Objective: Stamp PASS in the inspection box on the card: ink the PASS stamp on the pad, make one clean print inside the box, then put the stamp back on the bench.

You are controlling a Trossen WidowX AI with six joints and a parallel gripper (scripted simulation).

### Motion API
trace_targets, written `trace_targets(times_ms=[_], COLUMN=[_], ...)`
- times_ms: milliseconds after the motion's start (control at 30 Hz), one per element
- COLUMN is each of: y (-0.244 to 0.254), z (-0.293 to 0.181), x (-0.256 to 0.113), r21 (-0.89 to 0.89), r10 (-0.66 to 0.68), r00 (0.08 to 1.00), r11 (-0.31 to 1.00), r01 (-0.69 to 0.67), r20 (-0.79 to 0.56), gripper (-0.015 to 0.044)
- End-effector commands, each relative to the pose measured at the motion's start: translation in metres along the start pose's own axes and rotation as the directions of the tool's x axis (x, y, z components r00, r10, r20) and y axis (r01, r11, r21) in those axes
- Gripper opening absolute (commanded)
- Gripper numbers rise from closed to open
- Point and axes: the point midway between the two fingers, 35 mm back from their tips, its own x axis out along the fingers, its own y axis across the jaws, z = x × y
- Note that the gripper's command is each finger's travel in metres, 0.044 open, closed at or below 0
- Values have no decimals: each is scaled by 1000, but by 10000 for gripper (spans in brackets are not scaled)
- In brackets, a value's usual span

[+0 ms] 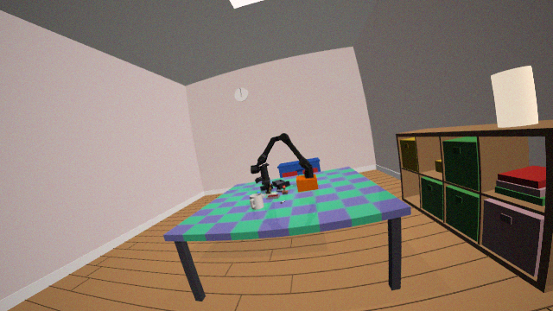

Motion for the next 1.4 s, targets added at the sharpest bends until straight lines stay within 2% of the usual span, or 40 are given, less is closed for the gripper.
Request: trace_targets(times_ms=[0, 1367], y=[-1, -1], z=[1, 1], x=[-4, -62], r21=[3, 3], r10=[-4, -4], r00=[1000, 1000], r11=[1000, 1000], r01=[4, 4], r20=[4, 4], gripper=[0, 0])
